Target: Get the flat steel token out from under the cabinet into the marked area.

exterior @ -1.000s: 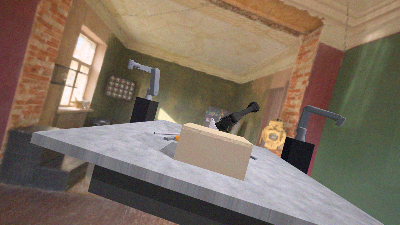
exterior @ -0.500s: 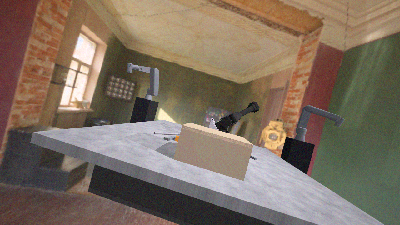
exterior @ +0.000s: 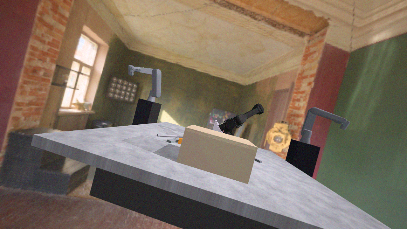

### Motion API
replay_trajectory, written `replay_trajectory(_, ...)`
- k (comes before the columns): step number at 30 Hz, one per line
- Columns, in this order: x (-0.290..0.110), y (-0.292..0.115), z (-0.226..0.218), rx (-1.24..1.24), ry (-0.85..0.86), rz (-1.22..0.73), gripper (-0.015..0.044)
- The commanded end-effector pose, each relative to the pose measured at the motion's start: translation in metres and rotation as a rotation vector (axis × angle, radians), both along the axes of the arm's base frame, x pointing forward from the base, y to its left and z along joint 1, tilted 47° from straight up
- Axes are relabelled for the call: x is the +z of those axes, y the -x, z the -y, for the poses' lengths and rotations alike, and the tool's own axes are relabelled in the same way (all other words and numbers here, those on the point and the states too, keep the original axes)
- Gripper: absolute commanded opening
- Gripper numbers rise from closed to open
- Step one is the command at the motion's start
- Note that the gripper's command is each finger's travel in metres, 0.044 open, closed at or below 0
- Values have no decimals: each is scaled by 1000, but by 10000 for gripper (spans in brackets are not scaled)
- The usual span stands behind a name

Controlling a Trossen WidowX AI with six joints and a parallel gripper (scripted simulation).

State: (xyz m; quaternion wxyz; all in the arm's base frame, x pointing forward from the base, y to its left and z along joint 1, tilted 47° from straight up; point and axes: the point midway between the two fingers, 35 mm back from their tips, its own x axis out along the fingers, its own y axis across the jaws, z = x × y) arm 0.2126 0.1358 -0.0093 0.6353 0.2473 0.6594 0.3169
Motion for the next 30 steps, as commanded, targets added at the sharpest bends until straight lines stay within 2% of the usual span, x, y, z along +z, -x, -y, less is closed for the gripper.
replay_trajectory(1,4,1,-3,-8,2,-11,0)
replay_trajectory(30,27,8,-20,-36,4,-46,0)
